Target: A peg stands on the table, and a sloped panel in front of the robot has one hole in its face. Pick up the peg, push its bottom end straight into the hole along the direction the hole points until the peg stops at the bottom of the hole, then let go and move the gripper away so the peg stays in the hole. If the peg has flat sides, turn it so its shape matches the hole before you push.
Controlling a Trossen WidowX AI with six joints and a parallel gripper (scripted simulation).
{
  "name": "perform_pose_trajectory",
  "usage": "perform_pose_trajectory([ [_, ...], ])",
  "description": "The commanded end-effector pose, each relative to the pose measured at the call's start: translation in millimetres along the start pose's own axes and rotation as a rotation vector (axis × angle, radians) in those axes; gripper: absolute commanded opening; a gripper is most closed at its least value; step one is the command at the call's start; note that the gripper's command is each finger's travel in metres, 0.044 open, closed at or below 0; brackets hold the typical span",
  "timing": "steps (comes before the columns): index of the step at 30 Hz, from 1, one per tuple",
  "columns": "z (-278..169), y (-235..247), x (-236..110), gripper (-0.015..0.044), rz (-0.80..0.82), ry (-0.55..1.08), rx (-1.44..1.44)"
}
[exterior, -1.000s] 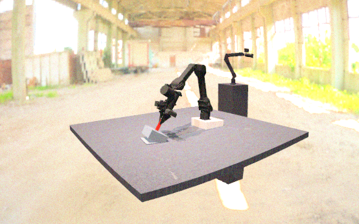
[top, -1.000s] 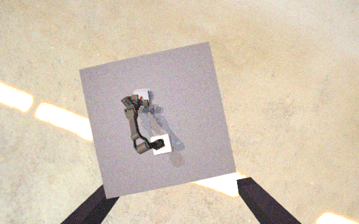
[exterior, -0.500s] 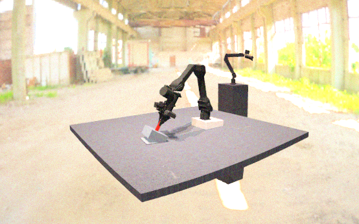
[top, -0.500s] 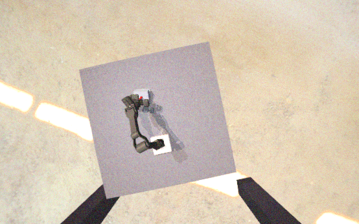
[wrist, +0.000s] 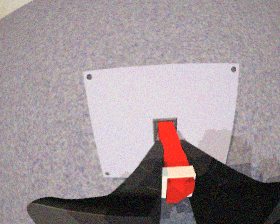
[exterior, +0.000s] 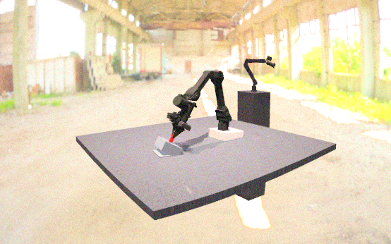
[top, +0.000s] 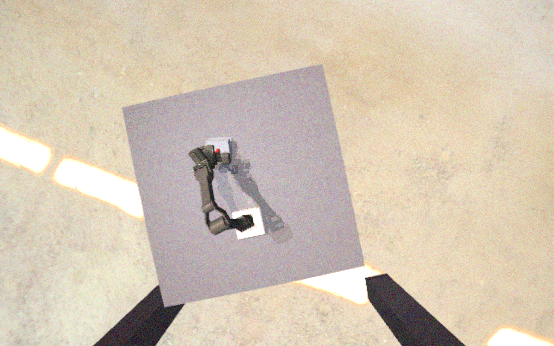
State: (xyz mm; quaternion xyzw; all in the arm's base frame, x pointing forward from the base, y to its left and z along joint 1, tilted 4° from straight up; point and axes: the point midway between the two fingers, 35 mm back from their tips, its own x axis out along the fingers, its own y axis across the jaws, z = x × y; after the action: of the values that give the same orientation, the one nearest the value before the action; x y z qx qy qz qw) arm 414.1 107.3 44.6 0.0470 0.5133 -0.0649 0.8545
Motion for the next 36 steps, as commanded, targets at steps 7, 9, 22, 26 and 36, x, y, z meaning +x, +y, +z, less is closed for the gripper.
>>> perform_pose_trajectory([
  [7,-0.9,0.7,6.5,0.0,0.002,0.004,-0.006],
  [9,-0.9,0.8,7.6,0.0,0.002,0.004,-0.006],
  [22,-1.8,0.7,12.6,0.0,0.002,0.004,-0.006],
  [26,-0.9,0.3,11.7,0.0,-0.001,0.001,0.0],
  [36,-0.9,0.3,11.7,0.0105,-0.001,0.001,0.0],
])
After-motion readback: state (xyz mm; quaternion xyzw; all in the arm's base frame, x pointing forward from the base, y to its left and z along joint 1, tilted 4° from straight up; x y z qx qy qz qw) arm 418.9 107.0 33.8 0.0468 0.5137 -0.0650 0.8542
